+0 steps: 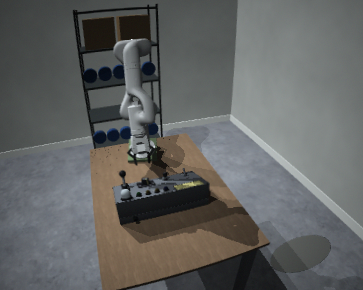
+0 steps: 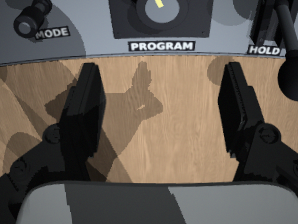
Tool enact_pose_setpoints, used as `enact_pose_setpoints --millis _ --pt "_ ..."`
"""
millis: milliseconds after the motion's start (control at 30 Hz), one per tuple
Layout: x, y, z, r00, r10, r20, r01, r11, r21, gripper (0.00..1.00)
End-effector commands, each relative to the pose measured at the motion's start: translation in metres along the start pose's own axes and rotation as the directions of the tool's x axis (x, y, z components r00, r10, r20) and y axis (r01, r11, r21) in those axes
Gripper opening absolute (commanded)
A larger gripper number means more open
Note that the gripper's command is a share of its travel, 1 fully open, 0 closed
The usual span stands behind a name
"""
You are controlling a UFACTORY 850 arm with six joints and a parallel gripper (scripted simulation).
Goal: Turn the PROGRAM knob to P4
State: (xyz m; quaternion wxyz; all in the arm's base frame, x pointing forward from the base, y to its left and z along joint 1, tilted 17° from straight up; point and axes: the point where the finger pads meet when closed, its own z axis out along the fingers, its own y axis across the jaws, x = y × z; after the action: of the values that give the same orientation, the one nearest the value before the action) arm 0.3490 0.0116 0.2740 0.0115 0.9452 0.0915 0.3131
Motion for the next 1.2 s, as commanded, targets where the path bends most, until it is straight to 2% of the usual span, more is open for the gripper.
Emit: enact_pose_setpoints --millis 0,1167 --pt "0.001 0.000 0.002 1.000 0.000 -0.013 0.000 1.000 0.015 0.76" --pt "0.001 0.001 0.026 1.000 0.000 -0.012 0.000 1.000 0.015 0.76"
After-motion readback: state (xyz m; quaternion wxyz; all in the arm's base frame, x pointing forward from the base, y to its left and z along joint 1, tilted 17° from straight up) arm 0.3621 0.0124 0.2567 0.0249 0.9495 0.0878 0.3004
